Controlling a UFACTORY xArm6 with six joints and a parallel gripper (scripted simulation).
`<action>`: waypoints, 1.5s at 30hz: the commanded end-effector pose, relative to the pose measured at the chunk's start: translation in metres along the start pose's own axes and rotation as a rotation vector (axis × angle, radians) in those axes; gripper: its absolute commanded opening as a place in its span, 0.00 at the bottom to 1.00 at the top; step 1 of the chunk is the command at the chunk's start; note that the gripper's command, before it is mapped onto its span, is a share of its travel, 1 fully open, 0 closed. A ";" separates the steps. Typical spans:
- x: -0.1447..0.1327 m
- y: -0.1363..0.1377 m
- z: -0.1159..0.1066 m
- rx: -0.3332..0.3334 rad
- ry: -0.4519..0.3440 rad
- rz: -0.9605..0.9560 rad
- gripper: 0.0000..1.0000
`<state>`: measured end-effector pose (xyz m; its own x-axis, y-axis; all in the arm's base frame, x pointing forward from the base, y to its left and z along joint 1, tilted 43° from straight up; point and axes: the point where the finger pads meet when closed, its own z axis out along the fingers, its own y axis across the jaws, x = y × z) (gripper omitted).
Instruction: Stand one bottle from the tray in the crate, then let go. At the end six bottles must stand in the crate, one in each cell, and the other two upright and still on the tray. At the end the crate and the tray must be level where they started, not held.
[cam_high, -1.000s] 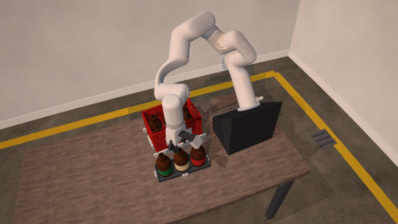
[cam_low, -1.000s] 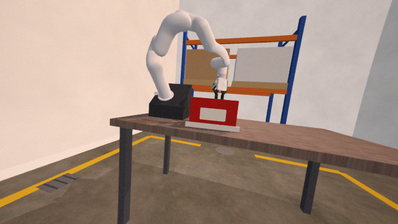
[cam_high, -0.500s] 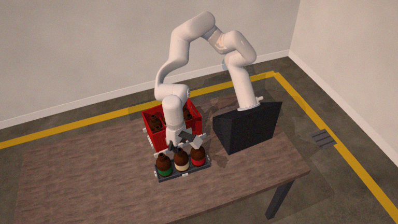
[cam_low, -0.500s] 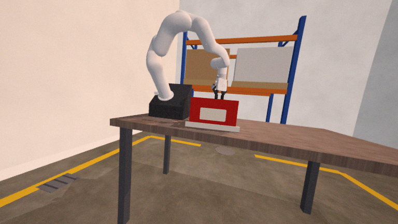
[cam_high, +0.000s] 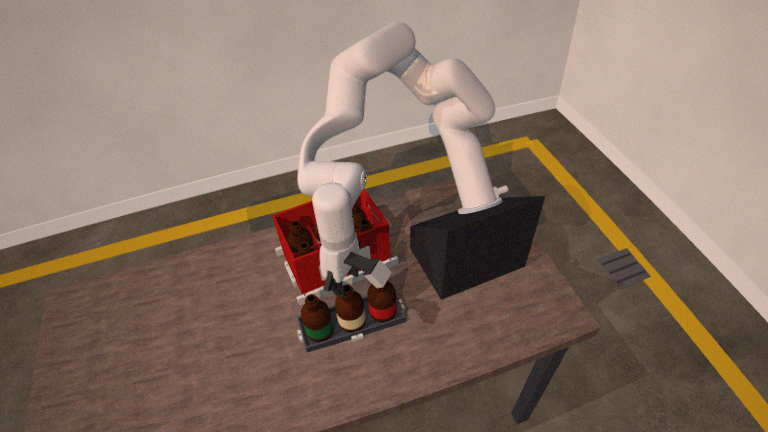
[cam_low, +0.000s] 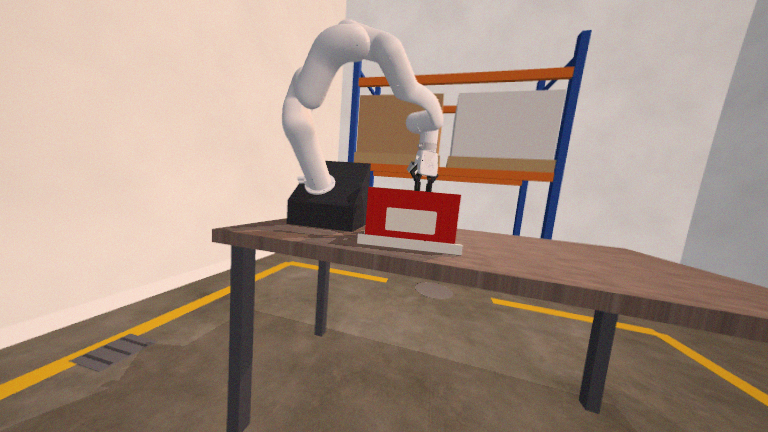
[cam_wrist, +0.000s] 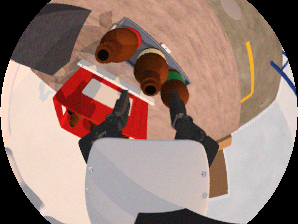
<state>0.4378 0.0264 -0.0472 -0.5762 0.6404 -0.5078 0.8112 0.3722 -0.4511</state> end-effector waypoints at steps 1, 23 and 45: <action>-0.001 0.002 -0.002 -0.004 -0.001 0.001 0.65; -0.001 0.002 -0.002 -0.004 -0.001 0.001 0.65; -0.001 0.002 0.012 -0.004 -0.001 0.001 0.65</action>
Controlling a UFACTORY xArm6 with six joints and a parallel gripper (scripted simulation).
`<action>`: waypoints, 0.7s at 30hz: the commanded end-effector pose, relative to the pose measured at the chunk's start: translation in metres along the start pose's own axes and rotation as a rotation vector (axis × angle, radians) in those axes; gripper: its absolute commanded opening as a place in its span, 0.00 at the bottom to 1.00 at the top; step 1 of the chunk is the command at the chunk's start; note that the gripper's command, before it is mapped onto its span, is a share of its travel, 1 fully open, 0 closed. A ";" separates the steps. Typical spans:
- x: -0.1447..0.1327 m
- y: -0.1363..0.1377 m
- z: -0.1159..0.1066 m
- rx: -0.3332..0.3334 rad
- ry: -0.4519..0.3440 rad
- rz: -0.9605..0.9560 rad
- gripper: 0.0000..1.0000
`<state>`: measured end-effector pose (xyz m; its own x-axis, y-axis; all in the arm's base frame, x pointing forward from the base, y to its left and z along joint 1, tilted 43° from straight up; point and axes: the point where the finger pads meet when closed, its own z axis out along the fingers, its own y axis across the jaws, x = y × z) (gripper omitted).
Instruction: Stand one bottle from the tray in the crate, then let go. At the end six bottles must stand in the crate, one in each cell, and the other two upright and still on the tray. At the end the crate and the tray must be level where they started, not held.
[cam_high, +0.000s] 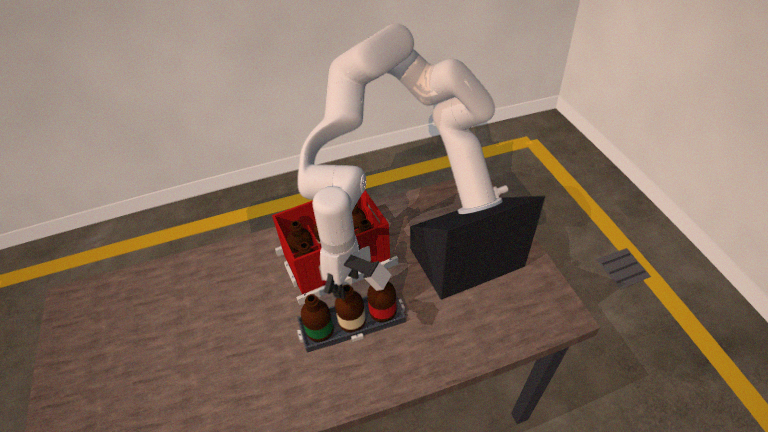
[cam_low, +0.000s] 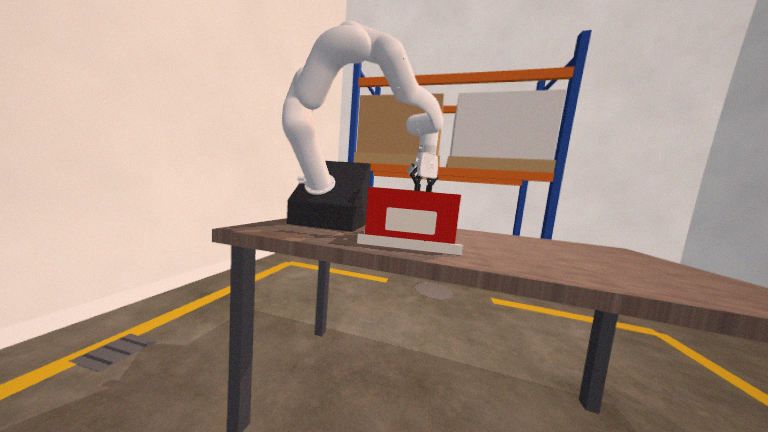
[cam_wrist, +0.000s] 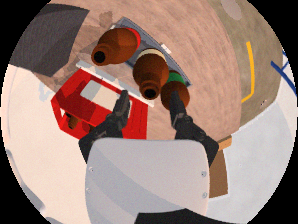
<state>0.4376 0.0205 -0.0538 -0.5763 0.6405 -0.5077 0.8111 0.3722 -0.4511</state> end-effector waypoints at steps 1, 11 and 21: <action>-0.001 0.001 0.003 -0.004 -0.001 0.001 0.65; -0.001 0.001 0.014 -0.004 -0.001 0.001 0.65; -0.001 0.001 0.023 -0.004 -0.001 0.001 0.65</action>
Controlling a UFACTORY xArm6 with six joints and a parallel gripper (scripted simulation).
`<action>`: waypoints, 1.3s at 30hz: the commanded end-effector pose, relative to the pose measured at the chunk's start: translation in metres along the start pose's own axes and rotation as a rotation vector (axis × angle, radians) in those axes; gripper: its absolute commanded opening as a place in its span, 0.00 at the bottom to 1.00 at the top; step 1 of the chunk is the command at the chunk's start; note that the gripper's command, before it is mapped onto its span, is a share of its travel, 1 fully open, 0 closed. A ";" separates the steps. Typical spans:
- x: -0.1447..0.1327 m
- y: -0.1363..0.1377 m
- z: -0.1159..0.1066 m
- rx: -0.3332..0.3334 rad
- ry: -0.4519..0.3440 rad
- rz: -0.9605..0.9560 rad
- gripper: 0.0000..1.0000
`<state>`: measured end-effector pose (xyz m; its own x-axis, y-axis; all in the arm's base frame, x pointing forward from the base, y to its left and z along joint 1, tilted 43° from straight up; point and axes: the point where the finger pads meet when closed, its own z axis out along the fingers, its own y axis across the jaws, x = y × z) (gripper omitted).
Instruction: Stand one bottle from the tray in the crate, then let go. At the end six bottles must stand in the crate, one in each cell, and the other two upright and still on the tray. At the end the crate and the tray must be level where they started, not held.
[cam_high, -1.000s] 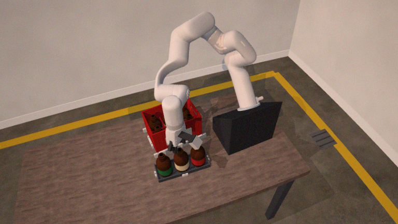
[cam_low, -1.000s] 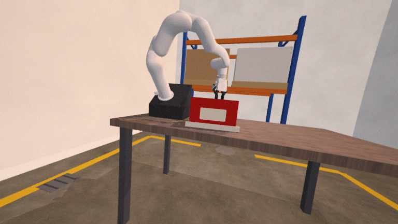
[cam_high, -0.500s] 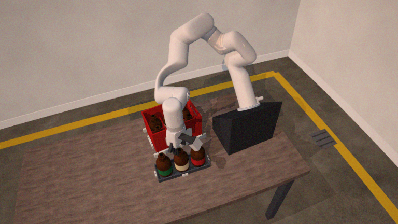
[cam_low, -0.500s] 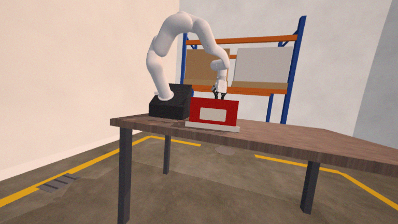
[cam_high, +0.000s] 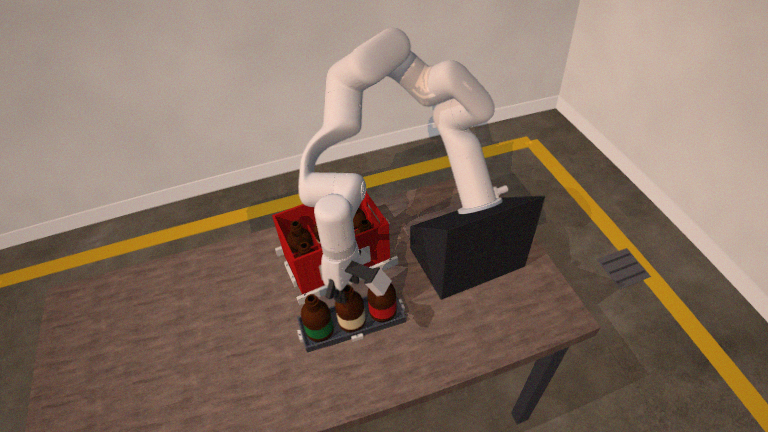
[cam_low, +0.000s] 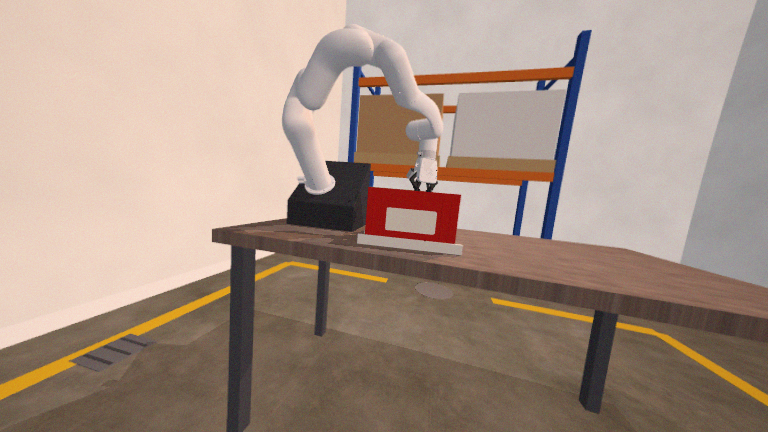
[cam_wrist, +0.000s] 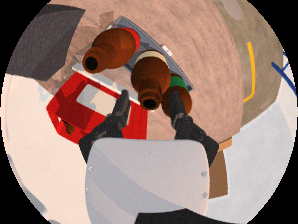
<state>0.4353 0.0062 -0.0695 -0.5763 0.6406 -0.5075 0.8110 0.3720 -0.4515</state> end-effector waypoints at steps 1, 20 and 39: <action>-0.001 0.001 0.002 -0.004 -0.001 0.001 0.65; -0.001 0.001 0.008 -0.004 -0.001 0.001 0.65; -0.001 0.001 0.008 -0.004 -0.001 0.001 0.00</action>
<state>0.4346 -0.0005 -0.0769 -0.5762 0.6405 -0.5077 0.8112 0.3724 -0.4508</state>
